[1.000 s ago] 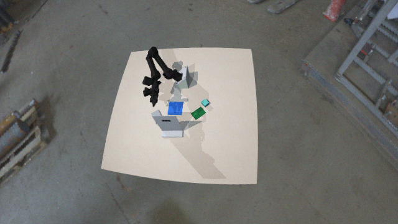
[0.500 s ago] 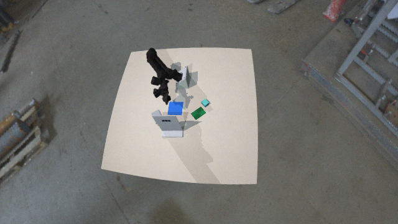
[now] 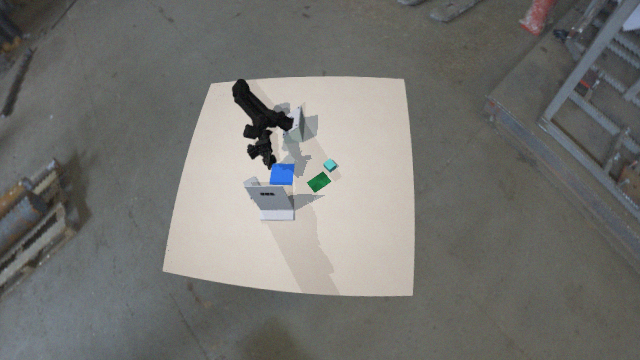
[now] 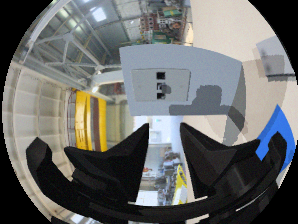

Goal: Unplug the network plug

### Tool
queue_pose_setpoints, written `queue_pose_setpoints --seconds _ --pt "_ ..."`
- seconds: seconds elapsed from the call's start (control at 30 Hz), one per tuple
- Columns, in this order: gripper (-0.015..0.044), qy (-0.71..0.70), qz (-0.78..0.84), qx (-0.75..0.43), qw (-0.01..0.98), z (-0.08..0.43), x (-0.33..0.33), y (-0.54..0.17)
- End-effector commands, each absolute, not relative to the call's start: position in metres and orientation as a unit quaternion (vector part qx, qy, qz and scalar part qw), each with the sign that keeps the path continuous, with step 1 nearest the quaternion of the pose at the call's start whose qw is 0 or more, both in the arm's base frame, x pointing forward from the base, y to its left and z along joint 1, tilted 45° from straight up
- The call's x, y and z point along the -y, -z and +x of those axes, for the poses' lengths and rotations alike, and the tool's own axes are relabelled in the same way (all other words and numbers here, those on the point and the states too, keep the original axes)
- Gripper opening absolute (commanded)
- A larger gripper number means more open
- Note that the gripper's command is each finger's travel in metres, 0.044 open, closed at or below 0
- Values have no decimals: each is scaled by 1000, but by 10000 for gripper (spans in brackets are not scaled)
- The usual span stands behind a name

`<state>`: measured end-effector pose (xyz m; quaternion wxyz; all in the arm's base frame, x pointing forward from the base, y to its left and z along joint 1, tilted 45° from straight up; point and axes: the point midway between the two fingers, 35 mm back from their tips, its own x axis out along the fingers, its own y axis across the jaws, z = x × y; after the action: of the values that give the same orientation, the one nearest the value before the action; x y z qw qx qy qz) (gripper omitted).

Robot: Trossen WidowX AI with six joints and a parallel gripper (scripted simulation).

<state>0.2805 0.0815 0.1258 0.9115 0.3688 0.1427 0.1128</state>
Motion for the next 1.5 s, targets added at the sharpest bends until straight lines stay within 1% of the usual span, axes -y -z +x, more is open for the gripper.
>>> queue_pose_setpoints --seconds 0.0,0.5,1.47 --pt "156 -112 370 -147 910 290 -83 -125" --pt "156 -113 370 -146 910 325 -88 -121" --pt "156 -113 370 -145 910 363 -93 -123"
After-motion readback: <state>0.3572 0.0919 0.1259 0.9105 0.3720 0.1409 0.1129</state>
